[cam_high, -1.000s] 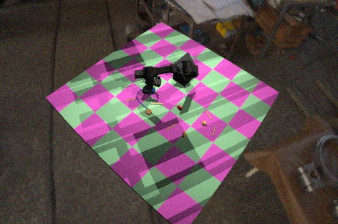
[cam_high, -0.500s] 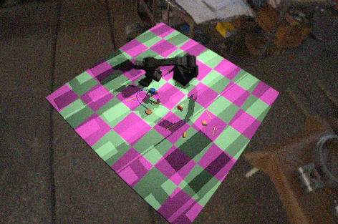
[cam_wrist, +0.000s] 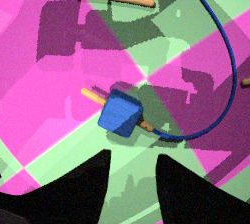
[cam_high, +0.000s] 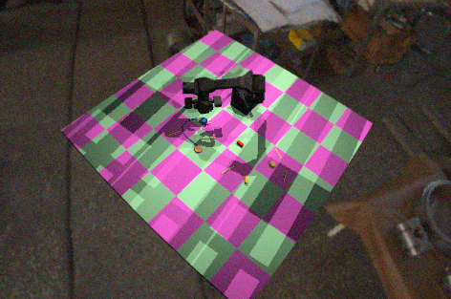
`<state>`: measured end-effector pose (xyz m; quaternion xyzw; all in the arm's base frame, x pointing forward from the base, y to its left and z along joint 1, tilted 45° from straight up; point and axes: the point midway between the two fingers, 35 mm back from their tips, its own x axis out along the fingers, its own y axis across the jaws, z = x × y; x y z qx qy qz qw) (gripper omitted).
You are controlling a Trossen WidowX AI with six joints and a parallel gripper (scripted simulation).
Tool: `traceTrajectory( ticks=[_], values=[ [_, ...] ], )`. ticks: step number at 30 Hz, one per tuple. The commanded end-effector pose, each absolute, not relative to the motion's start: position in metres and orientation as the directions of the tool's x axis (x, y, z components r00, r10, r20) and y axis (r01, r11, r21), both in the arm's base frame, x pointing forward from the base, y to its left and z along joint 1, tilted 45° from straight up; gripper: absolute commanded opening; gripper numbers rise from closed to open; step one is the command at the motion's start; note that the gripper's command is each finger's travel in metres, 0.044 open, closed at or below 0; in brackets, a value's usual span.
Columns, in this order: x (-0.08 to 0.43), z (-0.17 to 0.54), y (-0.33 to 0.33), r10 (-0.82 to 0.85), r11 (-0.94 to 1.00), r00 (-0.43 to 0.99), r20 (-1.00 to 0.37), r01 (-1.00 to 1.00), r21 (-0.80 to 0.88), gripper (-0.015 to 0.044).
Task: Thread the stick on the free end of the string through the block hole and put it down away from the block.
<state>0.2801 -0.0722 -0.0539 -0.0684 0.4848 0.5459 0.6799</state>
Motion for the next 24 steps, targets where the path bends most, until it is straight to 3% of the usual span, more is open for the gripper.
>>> traceTrajectory(
  ticks=[1, 8, 15, 19, 24],
  values=[
    [0.273, -0.046, -0.062, 0.682, 0.711, -0.063, -0.729, -0.176, 0.681, 0.012],
    [0.267, -0.041, -0.056, 0.685, 0.699, -0.068, -0.725, 0.344, 0.627, 0.012],
    [0.262, -0.037, -0.05, 0.687, 0.535, -0.072, -0.723, 0.723, 0.437, 0.012],
    [0.26, -0.036, -0.048, 0.688, 0.415, -0.074, -0.722, 0.856, 0.308, 0.012],
    [0.26, -0.036, -0.048, 0.688, 0.411, -0.074, -0.722, 0.86, 0.304, 0.012]
  ],
)
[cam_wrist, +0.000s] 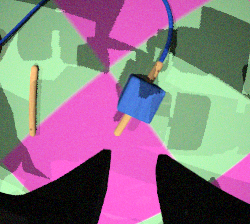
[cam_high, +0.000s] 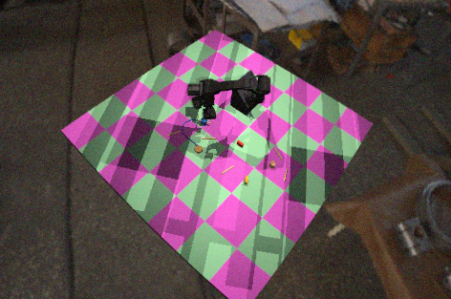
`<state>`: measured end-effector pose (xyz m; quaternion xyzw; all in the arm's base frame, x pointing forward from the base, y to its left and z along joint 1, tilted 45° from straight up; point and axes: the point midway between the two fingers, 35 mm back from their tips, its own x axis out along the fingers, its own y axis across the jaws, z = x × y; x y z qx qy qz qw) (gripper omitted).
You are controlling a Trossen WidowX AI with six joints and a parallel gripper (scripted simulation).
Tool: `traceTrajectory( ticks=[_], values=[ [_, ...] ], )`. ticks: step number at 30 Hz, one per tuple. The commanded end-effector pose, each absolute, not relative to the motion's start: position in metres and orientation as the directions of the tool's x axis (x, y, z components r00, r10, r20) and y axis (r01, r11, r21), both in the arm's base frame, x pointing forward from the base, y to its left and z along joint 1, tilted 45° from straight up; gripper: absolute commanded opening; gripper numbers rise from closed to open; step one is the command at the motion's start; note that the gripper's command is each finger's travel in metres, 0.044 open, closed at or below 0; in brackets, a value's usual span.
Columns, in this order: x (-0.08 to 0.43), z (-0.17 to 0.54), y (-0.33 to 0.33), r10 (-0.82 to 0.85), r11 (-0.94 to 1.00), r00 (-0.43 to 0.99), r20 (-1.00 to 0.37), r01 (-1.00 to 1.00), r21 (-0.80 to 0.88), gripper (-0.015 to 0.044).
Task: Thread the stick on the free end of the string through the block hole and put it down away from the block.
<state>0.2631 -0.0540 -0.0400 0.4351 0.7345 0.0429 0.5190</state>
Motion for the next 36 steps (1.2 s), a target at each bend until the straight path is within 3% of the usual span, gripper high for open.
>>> traceTrajectory(
  ticks=[1, 36],
  values=[
    [0.26, -0.036, -0.048, 0.688, 0.411, -0.074, -0.722, 0.86, 0.304, 0.012],
    [0.26, -0.066, -0.021, 0.688, 0.41, -0.073, -0.722, 0.86, 0.304, 0.012]
  ],
)
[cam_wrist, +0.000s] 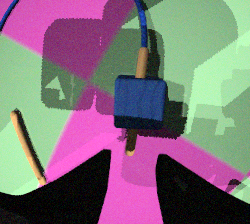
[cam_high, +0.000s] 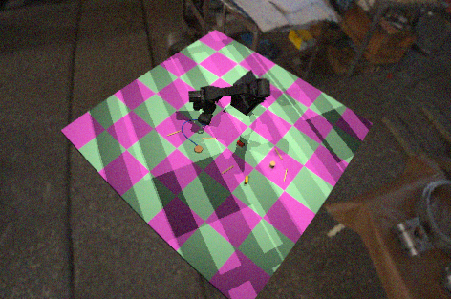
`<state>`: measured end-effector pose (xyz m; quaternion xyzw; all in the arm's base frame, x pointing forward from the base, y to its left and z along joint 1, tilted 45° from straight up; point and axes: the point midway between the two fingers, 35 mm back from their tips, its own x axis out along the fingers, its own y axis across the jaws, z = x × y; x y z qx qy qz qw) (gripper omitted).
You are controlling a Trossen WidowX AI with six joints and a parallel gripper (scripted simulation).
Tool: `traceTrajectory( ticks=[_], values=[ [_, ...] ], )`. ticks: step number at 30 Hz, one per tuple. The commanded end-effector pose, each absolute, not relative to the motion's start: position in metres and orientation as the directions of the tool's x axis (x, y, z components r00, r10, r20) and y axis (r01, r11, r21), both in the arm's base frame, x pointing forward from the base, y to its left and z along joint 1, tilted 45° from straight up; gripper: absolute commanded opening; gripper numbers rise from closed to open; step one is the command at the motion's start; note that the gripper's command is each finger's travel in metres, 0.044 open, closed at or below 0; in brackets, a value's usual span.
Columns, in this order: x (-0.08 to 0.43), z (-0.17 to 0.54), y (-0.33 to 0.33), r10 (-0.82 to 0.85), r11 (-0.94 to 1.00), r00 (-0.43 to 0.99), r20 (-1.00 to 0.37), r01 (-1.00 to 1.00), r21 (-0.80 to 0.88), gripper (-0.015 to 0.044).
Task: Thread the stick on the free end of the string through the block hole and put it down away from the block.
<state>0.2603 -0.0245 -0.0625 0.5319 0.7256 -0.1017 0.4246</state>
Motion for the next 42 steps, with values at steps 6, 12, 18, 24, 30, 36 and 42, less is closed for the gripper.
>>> traceTrajectory(
  ticks=[6, 12, 18, 24, 30, 36, 42],
  values=[
    [0.259, -0.073, -0.014, 0.688, 0.41, -0.073, -0.722, 0.86, 0.304, 0.012],
    [0.258, -0.08, -0.007, 0.689, 0.41, -0.073, -0.721, 0.86, 0.305, 0.012],
    [0.256, -0.086, 0.001, 0.69, 0.41, -0.073, -0.72, 0.86, 0.305, 0.012],
    [0.254, -0.092, 0.007, 0.691, 0.41, -0.074, -0.719, 0.859, 0.306, 0.012],
    [0.254, -0.092, 0.007, 0.689, 0.414, -0.076, -0.72, 0.858, 0.305, 0.0042],
    [0.254, -0.092, 0.007, 0.689, 0.414, -0.076, -0.72, 0.858, 0.305, 0.0],
    [0.253, -0.092, 0.007, 0.682, 0.421, -0.069, -0.728, 0.851, 0.313, 0.0]
  ],
)
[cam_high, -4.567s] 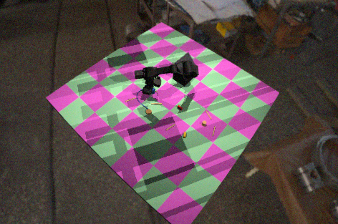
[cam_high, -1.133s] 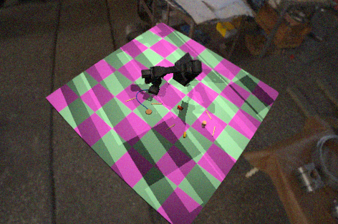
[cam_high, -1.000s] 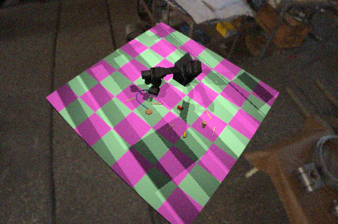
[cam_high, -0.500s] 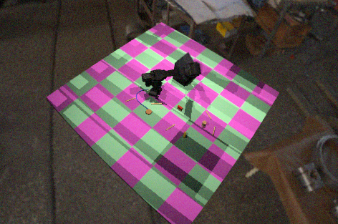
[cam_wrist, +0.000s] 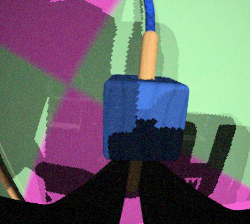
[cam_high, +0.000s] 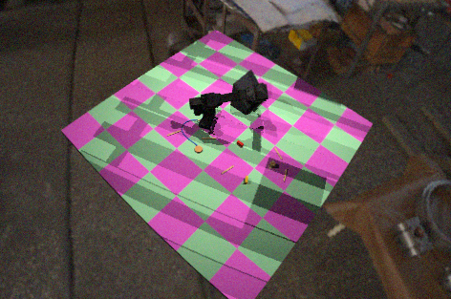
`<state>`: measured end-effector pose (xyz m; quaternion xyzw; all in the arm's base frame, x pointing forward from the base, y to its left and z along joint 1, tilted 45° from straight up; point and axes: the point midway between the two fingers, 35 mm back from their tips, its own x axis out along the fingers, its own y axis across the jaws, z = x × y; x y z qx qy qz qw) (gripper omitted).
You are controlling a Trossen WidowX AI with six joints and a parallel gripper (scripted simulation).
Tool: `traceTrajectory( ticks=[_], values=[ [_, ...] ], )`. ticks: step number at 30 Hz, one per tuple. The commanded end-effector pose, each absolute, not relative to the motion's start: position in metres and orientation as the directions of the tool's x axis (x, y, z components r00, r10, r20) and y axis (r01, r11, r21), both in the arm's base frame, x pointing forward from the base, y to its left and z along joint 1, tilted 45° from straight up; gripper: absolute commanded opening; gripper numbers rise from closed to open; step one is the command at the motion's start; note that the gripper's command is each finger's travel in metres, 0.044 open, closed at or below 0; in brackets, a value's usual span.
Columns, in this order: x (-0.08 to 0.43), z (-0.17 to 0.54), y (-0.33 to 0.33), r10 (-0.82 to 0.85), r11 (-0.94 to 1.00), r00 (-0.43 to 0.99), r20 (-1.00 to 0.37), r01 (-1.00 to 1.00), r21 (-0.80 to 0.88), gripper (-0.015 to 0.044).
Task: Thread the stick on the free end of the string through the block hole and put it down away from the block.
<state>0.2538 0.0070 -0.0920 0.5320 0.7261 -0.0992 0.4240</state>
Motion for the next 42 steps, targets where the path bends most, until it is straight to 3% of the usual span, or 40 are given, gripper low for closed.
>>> traceTrajectory(
  ticks=[1, 42],
  values=[
    [0.253, -0.092, 0.007, 0.677, 0.425, -0.065, -0.733, 0.848, 0.317, 0.0],
    [0.23, -0.069, 0.032, 0.653, 0.451, -0.05, -0.756, 0.827, 0.335, 0.0]
  ],
)
